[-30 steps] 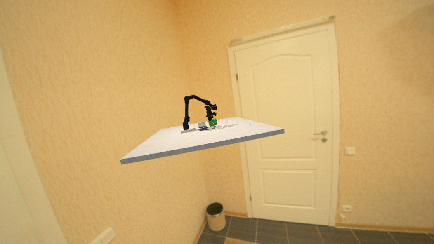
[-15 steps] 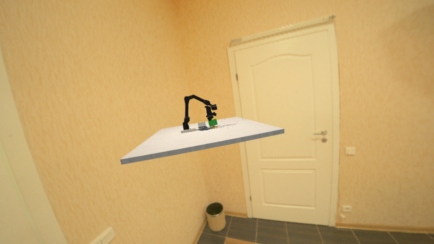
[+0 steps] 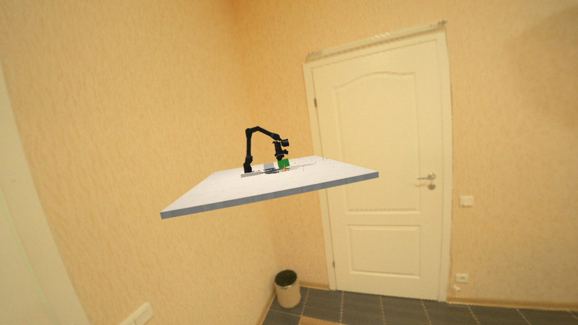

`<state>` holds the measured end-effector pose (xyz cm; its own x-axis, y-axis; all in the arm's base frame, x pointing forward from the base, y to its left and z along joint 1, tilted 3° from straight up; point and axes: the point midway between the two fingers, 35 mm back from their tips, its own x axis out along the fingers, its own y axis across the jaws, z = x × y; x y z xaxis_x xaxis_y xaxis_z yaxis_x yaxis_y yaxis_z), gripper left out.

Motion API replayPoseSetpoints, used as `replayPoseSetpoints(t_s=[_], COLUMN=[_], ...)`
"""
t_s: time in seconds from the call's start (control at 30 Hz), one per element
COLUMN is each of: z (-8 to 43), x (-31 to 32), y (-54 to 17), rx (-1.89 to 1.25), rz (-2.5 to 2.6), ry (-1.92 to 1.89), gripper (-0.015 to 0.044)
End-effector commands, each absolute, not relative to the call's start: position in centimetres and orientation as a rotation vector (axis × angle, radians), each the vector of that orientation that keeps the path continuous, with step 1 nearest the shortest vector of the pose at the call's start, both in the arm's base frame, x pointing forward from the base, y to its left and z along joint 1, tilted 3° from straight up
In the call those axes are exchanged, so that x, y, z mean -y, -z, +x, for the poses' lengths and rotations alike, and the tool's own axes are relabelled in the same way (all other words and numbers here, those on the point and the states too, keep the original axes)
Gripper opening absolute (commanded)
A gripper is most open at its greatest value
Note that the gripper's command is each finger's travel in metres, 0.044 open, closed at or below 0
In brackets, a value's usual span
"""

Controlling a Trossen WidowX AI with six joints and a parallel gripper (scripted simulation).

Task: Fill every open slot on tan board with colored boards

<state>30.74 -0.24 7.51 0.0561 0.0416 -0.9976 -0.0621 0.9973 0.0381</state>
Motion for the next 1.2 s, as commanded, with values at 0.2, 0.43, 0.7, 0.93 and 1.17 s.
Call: replayPoseSetpoints(t_s=[0.2, 0.43, 0.7, 0.93, 1.17], z=[30.73, 30.72, 30.78, 30.74, 30.73], x=[0.24, 0.26, 0.23, 0.18, 0.18], y=[-7.44, -7.42, -7.54, -7.44, -7.47], rx=[-1.514, -1.514, -1.513, -1.514, -1.514], rz=[-0.014, -0.013, -0.024, -0.014, -0.015], ry=[-0.075, -0.073, -0.084, -0.075, -0.076], gripper=[0.0, 0.0, 0.0, 0.0, 0.0079])
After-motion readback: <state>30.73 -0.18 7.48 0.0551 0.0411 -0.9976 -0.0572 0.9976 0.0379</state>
